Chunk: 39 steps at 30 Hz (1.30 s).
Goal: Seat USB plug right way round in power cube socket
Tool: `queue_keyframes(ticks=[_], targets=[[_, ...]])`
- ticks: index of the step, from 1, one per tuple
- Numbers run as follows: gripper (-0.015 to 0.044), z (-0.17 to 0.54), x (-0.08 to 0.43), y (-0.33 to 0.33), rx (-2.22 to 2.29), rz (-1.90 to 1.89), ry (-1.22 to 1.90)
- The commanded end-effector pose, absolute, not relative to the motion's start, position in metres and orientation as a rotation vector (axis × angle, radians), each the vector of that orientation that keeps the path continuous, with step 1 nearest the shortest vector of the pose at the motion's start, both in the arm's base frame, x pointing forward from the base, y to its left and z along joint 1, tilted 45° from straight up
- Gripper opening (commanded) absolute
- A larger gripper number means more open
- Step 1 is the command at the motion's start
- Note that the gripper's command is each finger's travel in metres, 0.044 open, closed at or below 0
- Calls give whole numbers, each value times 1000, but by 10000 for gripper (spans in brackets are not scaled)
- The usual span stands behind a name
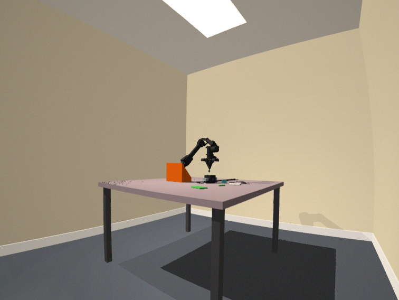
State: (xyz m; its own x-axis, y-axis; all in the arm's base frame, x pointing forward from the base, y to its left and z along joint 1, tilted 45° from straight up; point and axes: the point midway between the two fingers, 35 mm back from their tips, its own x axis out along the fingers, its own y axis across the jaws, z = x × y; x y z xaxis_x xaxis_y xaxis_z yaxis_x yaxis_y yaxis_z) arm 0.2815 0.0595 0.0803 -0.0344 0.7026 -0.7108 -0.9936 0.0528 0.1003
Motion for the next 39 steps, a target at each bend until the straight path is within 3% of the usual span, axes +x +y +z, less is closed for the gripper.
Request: queue_keyframes(ticks=[1, 39], targets=[[0, 80, 282, 59, -533, 1471, 705], [0, 79, 282, 64, -505, 1474, 682]])
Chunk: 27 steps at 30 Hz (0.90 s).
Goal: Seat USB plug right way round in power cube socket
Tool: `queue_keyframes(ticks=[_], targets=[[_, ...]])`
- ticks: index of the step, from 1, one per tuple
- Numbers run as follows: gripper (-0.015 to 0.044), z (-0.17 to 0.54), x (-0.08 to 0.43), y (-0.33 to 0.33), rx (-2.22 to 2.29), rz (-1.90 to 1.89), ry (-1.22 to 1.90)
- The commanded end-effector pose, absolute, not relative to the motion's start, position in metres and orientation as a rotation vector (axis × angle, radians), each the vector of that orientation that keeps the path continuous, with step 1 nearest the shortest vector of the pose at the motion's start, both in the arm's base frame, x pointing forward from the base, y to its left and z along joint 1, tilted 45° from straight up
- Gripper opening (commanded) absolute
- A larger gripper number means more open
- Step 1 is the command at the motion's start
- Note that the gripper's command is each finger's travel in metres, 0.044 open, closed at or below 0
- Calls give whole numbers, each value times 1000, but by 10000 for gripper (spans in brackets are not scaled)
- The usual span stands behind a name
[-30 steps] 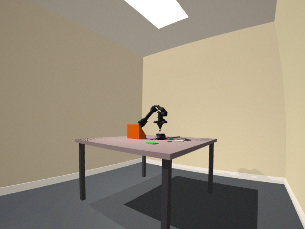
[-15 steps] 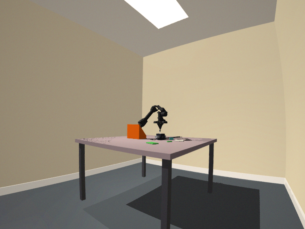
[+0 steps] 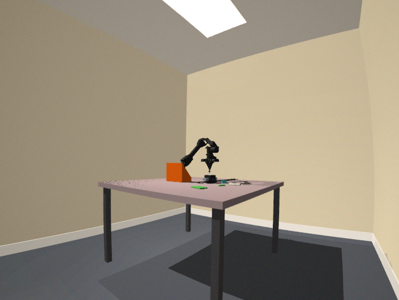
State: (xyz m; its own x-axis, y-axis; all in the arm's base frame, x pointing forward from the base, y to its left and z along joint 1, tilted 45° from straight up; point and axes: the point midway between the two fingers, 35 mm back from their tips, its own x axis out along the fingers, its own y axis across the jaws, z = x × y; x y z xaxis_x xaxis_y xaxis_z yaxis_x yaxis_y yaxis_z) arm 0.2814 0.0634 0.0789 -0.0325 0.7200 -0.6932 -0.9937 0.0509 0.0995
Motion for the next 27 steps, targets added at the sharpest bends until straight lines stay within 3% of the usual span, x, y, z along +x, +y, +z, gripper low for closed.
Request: queue_keyframes(ticks=[1, 27], targets=[[0, 79, 282, 64, -505, 1474, 681], [0, 78, 282, 68, -489, 1478, 662]])
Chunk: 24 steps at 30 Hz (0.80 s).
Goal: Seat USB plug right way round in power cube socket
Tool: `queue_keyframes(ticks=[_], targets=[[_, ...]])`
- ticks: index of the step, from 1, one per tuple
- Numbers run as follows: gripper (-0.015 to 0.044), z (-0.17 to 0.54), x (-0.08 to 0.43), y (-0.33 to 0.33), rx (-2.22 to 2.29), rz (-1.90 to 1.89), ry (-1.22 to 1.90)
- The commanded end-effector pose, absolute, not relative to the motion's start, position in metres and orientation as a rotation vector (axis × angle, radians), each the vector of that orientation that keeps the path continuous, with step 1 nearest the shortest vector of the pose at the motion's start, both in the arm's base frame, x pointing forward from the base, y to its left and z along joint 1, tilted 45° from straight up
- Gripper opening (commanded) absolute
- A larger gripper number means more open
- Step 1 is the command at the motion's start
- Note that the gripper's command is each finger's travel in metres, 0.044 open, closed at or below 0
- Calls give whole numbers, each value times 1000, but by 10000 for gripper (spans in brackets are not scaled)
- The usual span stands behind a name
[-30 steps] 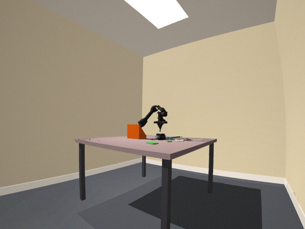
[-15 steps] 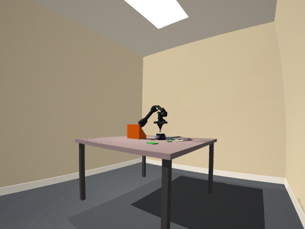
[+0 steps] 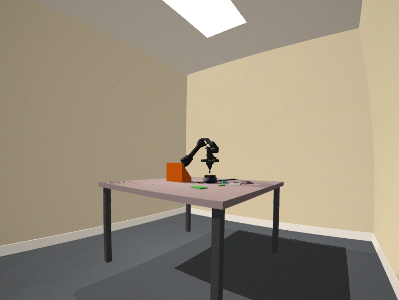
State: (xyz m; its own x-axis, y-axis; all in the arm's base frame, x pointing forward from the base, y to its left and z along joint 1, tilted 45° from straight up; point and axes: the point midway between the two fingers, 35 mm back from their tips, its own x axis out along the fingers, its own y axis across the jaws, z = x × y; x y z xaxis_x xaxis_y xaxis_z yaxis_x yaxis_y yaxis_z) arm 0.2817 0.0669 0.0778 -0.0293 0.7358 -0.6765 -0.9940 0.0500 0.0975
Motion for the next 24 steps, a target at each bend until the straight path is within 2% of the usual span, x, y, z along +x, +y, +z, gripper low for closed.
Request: queue_keyframes(ticks=[1, 24], targets=[[0, 78, 282, 68, -488, 1478, 662], [0, 77, 282, 71, -474, 1481, 645]])
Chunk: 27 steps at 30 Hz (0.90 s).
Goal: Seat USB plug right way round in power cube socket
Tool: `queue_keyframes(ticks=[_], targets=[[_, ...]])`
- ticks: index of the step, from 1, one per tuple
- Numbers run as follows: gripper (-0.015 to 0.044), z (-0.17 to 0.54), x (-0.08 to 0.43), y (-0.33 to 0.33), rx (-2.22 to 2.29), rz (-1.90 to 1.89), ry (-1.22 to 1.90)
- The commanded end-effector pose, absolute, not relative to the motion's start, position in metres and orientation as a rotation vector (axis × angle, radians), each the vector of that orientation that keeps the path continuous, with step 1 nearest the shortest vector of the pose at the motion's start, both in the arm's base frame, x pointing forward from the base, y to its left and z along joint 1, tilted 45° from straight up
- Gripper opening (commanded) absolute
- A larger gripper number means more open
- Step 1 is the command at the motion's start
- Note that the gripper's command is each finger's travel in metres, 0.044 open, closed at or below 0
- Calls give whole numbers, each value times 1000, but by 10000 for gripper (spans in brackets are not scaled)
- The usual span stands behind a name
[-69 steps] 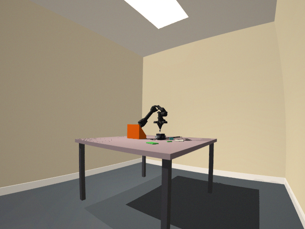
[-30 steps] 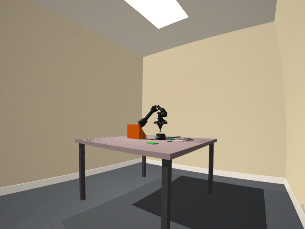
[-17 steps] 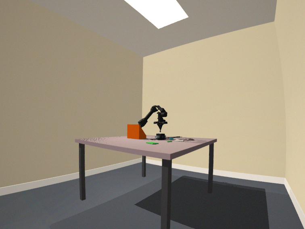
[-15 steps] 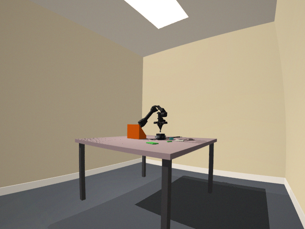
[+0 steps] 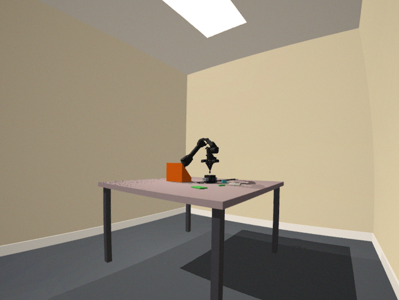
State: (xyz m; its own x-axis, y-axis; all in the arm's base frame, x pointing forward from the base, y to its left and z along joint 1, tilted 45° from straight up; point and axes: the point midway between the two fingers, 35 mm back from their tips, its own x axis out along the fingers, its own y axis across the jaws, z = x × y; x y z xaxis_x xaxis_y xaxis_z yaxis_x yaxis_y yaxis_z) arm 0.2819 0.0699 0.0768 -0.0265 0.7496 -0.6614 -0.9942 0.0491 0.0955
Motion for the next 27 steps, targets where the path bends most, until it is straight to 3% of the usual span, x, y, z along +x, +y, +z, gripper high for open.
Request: queue_keyframes(ticks=[1, 27], targets=[[0, 77, 282, 71, -473, 1481, 644], [0, 76, 283, 74, -458, 1484, 626]])
